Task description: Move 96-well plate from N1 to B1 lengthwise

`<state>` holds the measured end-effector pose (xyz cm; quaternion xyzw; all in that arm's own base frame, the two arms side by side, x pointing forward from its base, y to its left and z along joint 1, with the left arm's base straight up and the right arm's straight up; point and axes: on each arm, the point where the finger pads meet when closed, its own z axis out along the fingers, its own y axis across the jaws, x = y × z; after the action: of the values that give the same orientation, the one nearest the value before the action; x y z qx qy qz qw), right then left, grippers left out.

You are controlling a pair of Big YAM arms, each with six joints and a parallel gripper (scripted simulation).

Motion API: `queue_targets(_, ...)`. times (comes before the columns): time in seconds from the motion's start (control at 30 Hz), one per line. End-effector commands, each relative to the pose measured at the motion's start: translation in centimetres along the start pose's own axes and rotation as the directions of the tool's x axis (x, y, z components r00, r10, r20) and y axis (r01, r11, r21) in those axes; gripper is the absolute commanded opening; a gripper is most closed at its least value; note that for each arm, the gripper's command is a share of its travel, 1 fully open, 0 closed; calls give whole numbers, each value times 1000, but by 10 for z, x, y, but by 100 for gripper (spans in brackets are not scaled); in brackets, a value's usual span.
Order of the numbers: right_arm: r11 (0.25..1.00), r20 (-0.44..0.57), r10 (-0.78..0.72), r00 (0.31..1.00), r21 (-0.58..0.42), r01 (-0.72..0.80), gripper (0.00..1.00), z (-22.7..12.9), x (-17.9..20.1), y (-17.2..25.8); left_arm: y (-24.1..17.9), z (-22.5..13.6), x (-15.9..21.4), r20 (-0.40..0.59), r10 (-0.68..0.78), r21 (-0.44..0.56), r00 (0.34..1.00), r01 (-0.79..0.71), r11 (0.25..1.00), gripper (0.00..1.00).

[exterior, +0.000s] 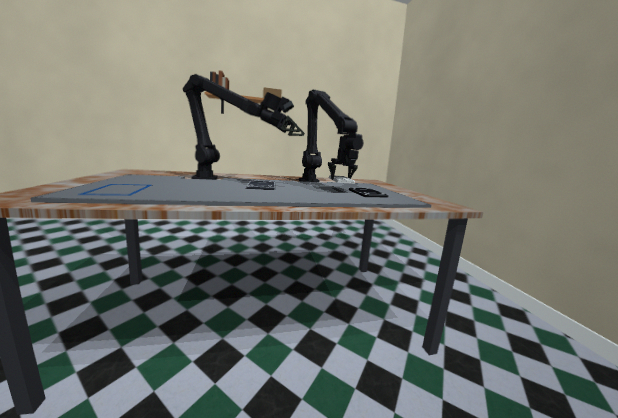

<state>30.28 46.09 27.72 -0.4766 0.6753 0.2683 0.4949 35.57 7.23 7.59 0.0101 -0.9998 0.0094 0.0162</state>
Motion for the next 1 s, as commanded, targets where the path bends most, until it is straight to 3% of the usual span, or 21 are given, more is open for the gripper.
queue_targets(0.0,997,-106,-75,992,-20,73,100,-64,9,-33,-55,-12,1,58,-66,-20,996,68,998,82)
queue_targets(0.37,996,-233,-69,970,-75,53,100,-168,49,-45,-169,-6,20,55,-39,-12,998,40,999,82)
queue_targets(0.43,996,-233,-69,970,-75,53,100,-168,49,-45,-169,-6,20,55,-39,-12,998,40,999,82)
queue_targets(0.5,995,-265,-64,962,-95,40,100,-201,63,-41,-195,-9,17,64,-33,-6,997,33,999,82)
queue_targets(0.73,992,-299,-16,954,-125,-23,100,-259,84,-22,-281,-5,41,57,-3,-3,998,3,1000,82)
queue_targets(0.97,991,-299,13,954,-124,-53,100,-271,82,-18,-341,-2,60,49,36,-12,998,-35,999,82)
